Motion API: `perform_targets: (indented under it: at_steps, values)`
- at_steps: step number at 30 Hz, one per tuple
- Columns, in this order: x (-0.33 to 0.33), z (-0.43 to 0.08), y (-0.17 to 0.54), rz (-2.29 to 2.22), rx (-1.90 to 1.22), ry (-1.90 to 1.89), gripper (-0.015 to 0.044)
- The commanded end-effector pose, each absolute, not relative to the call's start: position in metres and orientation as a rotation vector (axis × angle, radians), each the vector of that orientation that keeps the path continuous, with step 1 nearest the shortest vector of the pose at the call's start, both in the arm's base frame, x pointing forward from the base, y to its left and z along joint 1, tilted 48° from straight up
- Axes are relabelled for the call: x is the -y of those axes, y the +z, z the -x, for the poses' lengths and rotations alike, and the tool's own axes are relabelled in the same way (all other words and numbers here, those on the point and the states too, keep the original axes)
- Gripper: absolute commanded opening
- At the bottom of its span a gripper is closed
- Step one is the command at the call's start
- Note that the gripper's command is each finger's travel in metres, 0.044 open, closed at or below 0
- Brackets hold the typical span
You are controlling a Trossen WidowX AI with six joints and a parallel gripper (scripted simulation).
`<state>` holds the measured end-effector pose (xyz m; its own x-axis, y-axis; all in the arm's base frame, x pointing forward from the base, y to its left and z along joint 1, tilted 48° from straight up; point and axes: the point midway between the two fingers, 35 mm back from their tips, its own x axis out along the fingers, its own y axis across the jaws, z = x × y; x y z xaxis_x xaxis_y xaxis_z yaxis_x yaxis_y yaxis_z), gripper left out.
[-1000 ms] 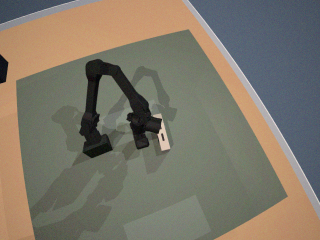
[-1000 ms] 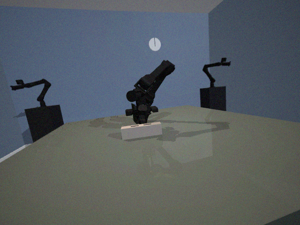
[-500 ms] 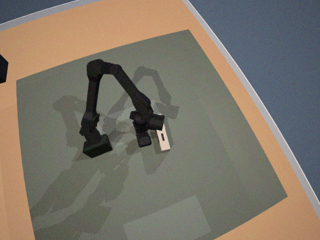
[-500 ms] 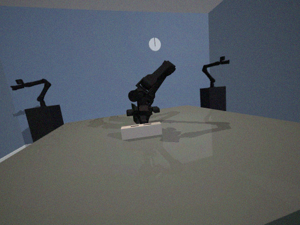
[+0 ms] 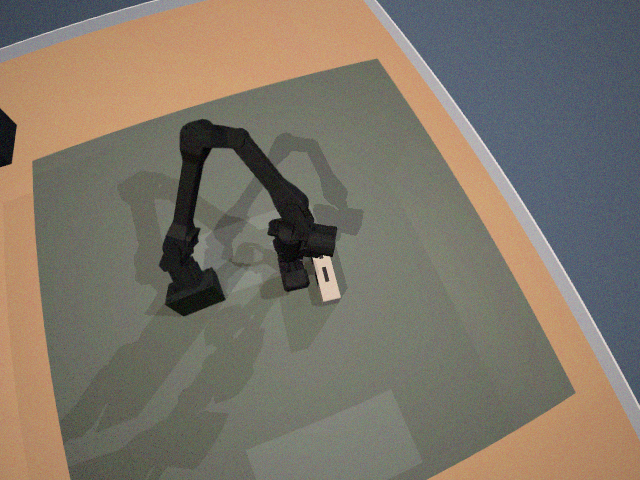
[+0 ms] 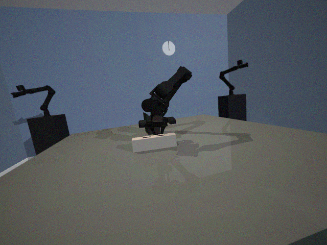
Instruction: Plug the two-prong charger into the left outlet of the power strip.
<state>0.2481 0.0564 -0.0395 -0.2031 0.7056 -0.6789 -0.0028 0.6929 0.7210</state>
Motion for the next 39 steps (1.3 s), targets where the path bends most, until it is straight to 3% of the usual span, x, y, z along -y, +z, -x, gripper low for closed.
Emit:
perform_targets:
  at_steps: [1,39]
  values:
    - [-0.059,-0.253,-0.04,-0.594,-1.675,0.705,0.0]
    - [-0.066,-0.268,-0.04,-0.607,-1.682,0.695,0.0]
